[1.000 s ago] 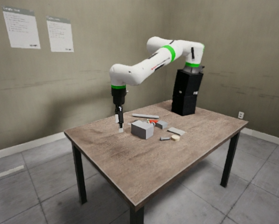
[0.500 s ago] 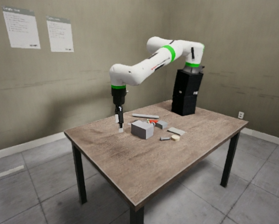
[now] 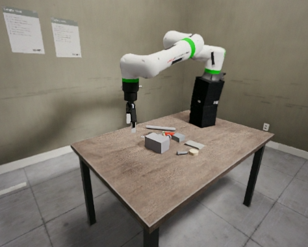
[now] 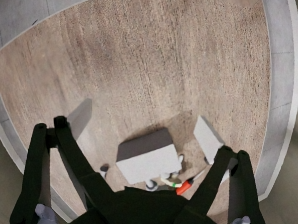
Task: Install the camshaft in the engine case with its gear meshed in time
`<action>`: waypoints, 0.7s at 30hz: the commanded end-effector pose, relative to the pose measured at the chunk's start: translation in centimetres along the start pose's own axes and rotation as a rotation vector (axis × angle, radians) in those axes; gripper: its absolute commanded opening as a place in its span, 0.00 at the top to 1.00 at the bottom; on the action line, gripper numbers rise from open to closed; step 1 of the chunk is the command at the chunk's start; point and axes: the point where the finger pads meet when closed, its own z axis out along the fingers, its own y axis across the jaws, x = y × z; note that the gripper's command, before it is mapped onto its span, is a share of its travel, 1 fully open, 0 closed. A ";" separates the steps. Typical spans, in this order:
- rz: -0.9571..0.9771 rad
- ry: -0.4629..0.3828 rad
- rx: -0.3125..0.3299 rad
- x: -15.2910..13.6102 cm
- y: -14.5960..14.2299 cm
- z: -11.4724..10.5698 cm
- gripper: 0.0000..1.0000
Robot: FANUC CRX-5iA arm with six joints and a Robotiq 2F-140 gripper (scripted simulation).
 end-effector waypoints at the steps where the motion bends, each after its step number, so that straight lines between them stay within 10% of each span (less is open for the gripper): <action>1: -0.031 0.007 -0.013 -0.9 1.1 -7.0 0.00; 21: -0.118 0.008 -0.063 -7.6 6.9 -26.9 0.00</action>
